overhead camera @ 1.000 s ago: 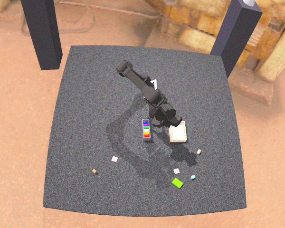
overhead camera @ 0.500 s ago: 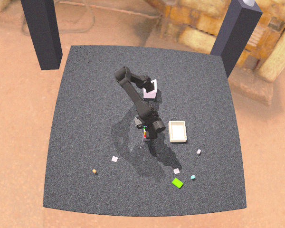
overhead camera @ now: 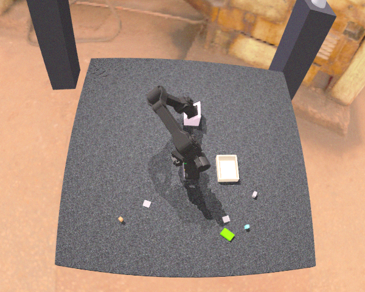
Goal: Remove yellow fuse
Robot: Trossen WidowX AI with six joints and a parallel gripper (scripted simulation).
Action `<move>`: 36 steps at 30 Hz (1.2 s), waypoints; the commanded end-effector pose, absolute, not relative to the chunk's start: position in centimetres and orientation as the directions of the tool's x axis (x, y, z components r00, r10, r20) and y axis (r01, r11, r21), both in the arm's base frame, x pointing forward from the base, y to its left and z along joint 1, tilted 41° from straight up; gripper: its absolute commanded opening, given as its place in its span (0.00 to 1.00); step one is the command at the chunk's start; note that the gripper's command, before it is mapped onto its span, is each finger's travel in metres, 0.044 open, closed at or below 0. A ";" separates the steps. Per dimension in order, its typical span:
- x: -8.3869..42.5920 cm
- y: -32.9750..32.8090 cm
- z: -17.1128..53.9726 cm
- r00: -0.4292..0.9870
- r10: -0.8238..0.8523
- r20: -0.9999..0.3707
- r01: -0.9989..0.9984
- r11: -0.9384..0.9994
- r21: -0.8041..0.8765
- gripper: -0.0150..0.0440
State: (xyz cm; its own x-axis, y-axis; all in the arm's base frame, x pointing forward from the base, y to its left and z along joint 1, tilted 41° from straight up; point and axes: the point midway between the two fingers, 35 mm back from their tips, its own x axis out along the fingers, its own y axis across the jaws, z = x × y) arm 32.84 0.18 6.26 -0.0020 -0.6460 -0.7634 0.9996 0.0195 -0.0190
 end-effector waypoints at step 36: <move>32.6 -1.5 4.2 -0.006 -0.650 -0.760 0.999 0.021 -0.026 0.37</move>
State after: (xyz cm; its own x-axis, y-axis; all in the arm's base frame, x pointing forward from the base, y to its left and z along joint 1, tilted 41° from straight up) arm 32.68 -1.41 4.35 -0.0054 -0.6476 -0.7619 0.9996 0.0182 -0.0225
